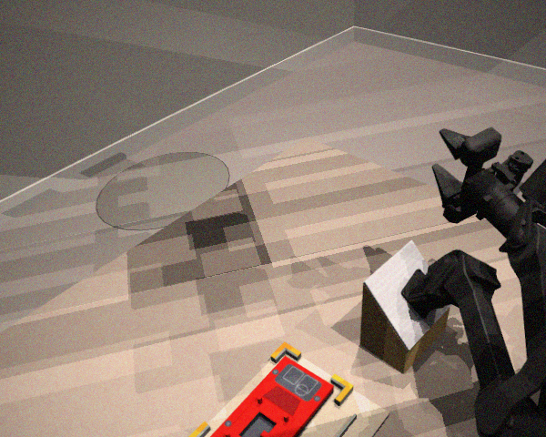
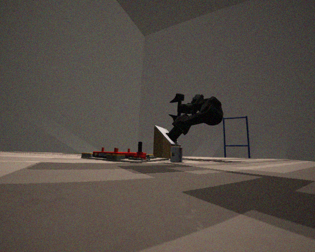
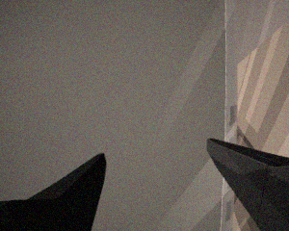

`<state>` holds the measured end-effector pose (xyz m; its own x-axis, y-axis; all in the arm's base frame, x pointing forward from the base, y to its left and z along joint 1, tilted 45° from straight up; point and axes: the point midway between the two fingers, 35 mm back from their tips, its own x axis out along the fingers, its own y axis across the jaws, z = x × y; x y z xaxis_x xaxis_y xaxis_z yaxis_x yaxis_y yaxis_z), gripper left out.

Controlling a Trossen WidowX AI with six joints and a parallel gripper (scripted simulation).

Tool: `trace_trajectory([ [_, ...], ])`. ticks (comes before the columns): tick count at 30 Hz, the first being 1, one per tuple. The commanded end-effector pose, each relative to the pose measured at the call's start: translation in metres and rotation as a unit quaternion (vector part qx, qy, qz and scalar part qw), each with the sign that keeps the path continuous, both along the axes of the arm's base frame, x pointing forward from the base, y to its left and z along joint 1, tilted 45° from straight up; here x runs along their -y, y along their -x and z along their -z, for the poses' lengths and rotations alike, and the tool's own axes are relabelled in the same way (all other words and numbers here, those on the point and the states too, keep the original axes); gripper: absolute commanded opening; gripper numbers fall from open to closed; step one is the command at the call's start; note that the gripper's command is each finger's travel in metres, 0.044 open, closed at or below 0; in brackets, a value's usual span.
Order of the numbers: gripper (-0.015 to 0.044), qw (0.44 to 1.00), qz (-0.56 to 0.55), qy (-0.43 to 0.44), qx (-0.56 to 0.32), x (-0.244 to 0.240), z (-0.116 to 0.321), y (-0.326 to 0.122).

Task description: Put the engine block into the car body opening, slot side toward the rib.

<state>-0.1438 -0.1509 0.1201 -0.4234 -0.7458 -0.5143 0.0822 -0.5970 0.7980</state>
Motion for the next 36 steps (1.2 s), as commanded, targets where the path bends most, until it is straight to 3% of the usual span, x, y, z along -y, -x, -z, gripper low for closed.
trace_trajectory([
  [1, 0.0426, 1.0, 0.0, 0.0, 0.0, 0.0, 0.0, 0.0],
  [16, 0.044, 0.977, -0.198, -0.061, -0.05, 0.035, -0.006, -0.04],
  [36, 0.044, 0.883, -0.438, -0.107, -0.129, 0.067, -0.012, -0.102],
])
